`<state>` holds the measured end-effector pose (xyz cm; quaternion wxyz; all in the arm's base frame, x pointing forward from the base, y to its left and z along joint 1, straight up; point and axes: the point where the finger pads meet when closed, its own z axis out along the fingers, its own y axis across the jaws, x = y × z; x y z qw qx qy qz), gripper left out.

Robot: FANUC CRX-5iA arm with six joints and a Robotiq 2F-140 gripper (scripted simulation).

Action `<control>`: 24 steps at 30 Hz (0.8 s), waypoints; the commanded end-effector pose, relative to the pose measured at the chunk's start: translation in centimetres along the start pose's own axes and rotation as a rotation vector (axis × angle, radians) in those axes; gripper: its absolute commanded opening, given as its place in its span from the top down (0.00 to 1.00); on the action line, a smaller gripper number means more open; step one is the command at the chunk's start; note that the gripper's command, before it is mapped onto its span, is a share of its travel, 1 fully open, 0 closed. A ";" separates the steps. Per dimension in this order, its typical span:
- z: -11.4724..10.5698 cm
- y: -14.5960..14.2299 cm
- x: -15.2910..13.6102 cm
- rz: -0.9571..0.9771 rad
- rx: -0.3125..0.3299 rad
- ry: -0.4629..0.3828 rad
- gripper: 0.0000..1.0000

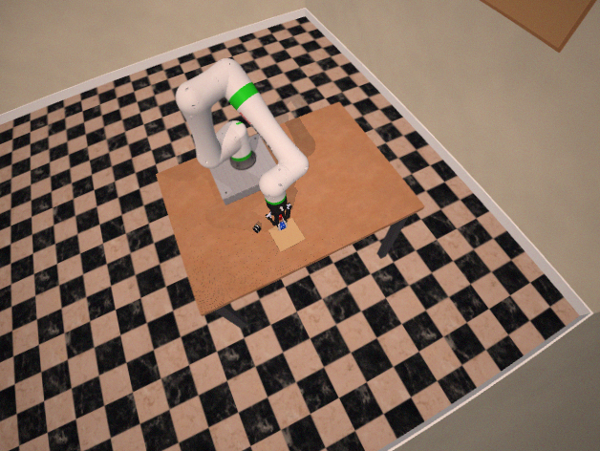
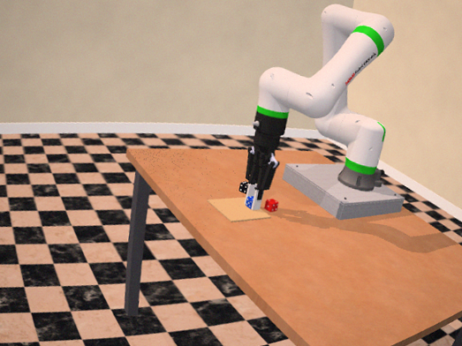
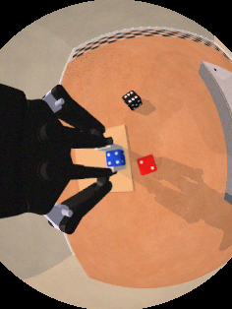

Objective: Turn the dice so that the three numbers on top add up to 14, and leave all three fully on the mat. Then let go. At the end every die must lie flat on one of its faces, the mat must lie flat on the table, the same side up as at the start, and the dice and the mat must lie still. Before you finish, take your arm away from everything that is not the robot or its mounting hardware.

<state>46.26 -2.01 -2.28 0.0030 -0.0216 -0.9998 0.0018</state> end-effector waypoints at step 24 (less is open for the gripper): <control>0.0 0.0 0.0 0.000 0.000 0.000 0.72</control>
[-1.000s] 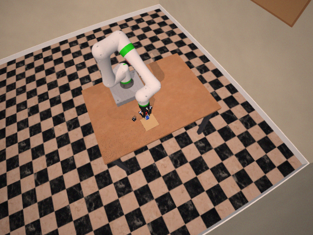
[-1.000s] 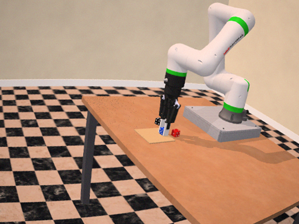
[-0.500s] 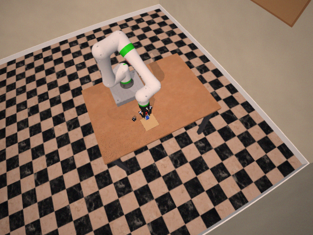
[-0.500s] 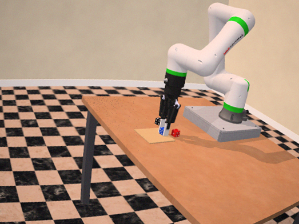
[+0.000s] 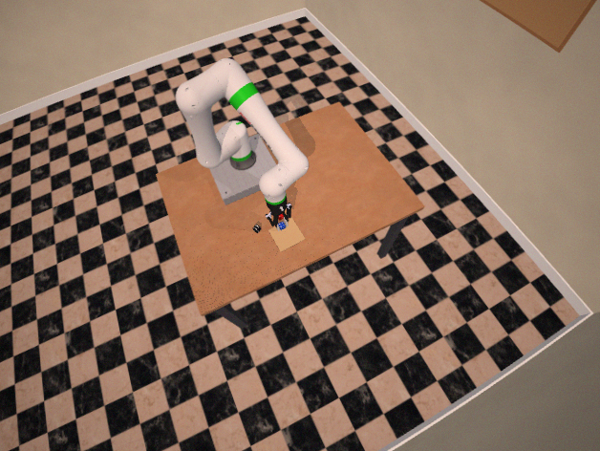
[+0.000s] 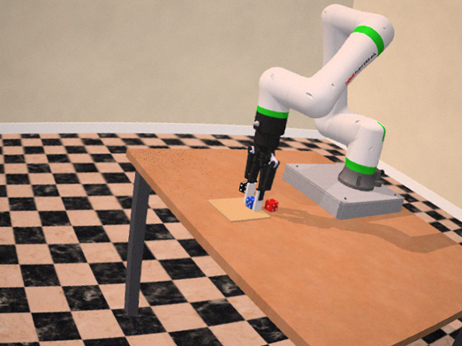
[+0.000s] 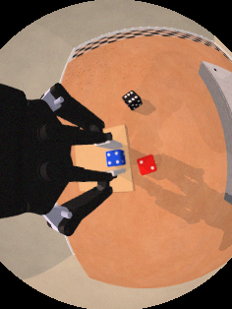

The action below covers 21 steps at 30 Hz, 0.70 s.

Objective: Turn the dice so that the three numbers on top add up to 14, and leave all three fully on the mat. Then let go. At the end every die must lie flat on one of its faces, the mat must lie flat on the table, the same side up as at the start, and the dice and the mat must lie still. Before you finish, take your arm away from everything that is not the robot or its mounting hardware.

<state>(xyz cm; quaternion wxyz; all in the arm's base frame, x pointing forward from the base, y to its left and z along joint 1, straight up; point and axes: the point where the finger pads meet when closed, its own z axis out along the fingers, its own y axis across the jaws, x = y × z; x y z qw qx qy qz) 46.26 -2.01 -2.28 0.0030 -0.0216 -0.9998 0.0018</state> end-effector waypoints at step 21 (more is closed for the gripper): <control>-5.1 0.0 0.0 0.000 0.000 0.000 0.72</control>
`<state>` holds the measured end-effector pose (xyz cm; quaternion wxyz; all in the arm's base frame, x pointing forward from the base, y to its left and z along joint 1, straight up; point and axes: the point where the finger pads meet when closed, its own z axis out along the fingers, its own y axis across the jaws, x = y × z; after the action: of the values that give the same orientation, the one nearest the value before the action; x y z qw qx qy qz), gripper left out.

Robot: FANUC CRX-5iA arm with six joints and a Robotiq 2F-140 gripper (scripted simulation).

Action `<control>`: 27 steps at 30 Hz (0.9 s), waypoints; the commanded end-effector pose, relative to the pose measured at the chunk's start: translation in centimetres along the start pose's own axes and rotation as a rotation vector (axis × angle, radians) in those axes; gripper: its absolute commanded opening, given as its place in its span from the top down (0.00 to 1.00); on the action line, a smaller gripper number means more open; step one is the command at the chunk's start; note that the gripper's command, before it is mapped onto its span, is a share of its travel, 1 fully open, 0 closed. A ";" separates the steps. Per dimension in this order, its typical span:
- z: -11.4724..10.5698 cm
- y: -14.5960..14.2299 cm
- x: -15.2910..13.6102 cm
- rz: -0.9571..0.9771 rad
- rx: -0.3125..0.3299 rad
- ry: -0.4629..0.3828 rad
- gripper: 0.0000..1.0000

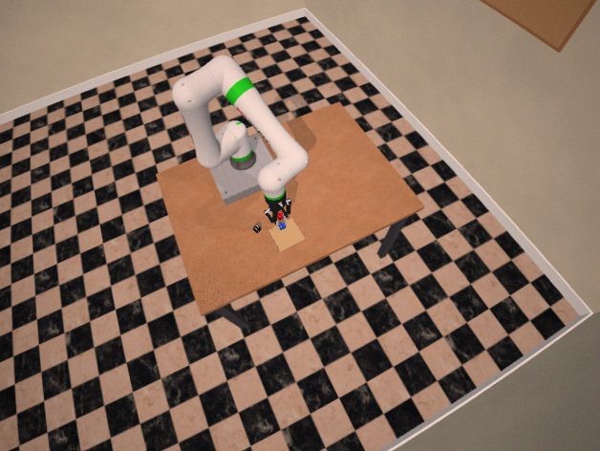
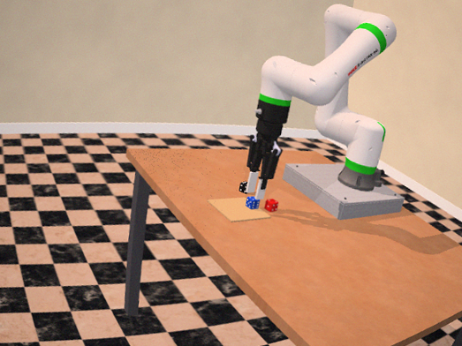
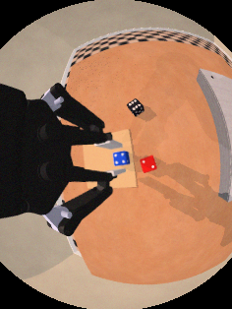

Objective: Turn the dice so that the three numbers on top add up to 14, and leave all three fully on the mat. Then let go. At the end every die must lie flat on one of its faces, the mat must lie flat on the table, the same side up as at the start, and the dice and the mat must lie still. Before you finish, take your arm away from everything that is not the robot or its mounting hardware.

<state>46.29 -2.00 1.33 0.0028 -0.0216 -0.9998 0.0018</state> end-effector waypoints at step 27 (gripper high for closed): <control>-5.4 0.0 0.0 0.000 0.000 0.000 0.00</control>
<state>46.32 -1.97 6.72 0.0030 -0.0216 -0.9998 0.0018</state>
